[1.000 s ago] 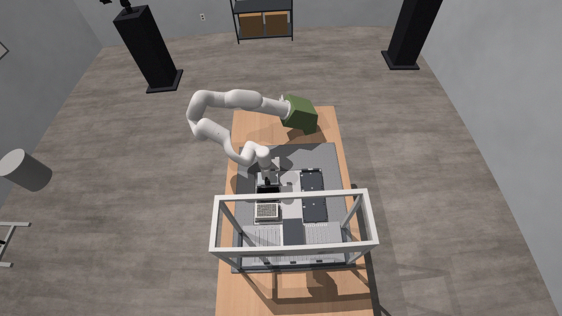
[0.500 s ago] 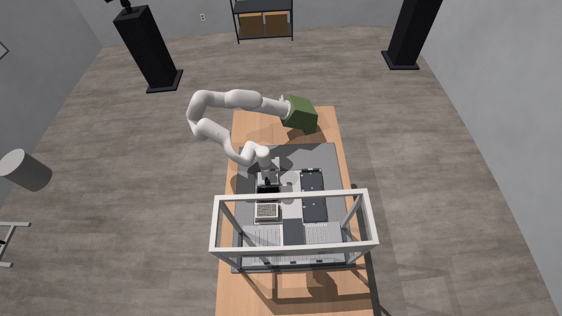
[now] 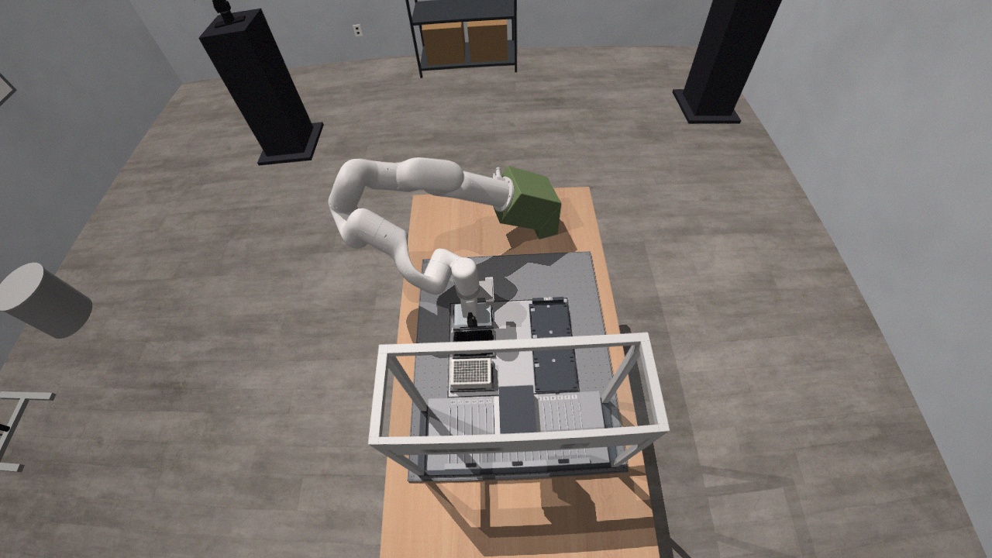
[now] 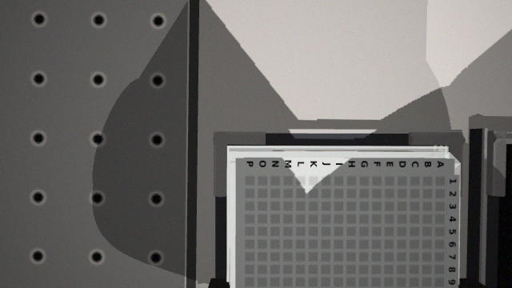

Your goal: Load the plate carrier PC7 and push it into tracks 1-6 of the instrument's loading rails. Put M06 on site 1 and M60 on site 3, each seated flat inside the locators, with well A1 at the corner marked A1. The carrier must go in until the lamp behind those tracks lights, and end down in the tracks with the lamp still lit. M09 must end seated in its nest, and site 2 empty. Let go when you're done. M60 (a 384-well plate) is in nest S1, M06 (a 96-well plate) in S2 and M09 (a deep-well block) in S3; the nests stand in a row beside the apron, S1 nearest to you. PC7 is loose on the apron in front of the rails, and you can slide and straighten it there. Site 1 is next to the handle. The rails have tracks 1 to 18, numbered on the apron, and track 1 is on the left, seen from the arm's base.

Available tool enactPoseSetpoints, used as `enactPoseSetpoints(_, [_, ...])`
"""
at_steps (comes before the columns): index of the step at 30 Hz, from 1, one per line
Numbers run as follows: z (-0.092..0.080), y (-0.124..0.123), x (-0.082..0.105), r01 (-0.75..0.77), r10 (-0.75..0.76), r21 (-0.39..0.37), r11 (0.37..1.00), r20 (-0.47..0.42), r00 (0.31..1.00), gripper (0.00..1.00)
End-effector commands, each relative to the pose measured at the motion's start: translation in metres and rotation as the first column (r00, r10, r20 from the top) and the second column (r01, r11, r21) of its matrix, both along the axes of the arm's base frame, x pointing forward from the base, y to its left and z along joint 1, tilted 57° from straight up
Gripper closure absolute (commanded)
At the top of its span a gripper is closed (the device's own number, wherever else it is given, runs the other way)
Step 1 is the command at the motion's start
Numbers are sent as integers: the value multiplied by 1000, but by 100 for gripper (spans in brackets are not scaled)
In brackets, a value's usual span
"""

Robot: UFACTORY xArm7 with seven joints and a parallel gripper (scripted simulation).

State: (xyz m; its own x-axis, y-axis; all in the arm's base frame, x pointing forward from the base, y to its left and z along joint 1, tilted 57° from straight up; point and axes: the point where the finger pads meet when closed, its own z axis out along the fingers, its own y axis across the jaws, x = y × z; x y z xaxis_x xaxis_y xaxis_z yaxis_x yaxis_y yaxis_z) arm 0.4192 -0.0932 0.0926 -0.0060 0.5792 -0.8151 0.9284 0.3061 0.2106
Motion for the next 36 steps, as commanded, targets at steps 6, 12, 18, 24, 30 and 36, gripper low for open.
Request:
enactPoseSetpoints(6, [1,2,1,-4,4,1,1000,2,1000,100])
enactPoseSetpoints(12, [1,2,1,-4,4,1,1000,2,1000,100])
enactPoseSetpoints(18, [1,2,1,-4,4,1,1000,2,1000,100])
enactPoseSetpoints(24, [3,6,-1,-4,4,1,1000,2,1000,100])
enactPoseSetpoints(30, [5,9,-2,-4,4,1,1000,2,1000,100])
enactPoseSetpoints(36, [7,11,-3,-4,4,1,1000,2,1000,100])
